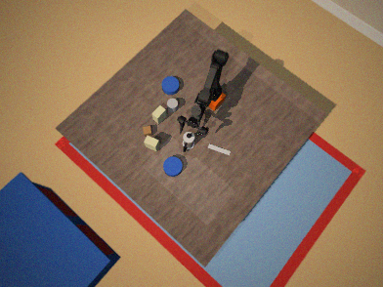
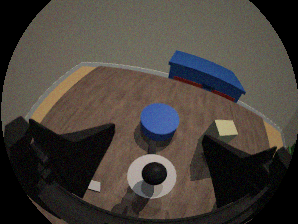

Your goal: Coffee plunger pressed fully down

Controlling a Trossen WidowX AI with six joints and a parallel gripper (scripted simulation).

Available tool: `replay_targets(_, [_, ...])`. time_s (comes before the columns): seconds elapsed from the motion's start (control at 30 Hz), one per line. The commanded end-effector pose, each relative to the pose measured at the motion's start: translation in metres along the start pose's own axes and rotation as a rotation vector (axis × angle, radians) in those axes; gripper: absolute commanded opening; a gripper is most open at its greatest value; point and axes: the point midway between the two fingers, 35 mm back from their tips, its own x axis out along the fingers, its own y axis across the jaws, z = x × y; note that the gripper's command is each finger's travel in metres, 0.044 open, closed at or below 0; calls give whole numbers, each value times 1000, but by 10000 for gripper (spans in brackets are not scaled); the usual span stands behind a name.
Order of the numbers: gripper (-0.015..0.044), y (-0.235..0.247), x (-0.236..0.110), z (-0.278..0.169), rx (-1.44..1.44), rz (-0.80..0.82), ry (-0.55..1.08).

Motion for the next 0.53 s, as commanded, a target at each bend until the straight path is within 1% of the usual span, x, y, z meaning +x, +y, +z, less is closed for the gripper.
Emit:
replay_targets(0.0, [440, -1, -40, 20, 5, -5, -21])
replay_targets(0.5, [440, -1, -40, 17, 5, -5, -21])
